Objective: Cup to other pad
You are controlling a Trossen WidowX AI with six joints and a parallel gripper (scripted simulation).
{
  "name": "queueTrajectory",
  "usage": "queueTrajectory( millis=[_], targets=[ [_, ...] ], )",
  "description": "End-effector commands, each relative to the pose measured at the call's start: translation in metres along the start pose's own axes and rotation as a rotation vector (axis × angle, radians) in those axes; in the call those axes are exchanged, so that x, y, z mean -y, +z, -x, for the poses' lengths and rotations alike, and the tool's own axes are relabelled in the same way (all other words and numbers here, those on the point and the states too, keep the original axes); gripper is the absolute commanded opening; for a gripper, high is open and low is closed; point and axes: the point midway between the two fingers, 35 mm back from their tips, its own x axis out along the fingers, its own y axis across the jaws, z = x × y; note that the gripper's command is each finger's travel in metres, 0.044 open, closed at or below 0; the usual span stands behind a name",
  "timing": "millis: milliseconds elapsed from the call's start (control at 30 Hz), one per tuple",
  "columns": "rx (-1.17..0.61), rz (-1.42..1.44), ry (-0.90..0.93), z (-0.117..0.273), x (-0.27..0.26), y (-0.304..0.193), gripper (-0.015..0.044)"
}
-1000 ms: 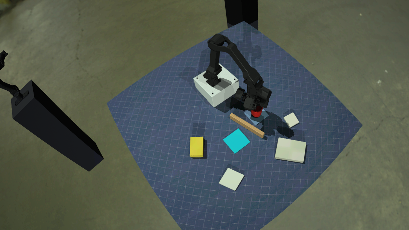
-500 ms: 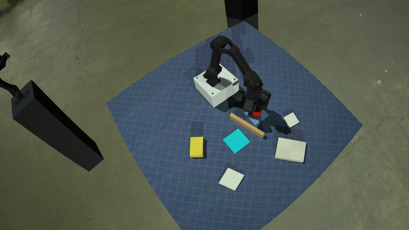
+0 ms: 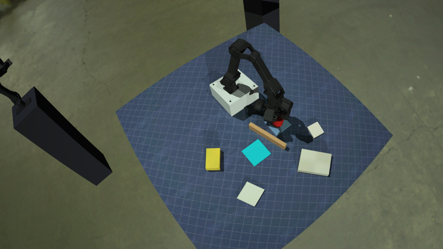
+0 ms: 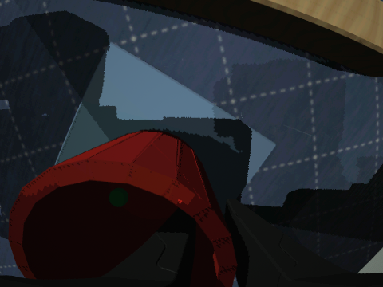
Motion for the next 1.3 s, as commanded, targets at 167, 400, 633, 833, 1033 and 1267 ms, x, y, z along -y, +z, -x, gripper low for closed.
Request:
queueTrajectory(
  millis=[167,400,633,833,1033,1267],
  targets=[
    [0.000,0.000,0.001,0.000,0.000,0.000,0.0000],
    [0.000,-0.001,0.001,0.010,-0.001,0.000,0.0000],
    [-0.002,-0.002,0.000,0.035,-0.001,0.001,0.0000],
    [-0.003,-0.003,0.000,0.057,0.000,0.001,0.0000],
    [-0.004,-0.004,-0.001,0.066,0.004,0.001,0.0000],
    [-0.004,-0.004,-0.001,0.066,0.005,0.001,0.0000]
  ],
)
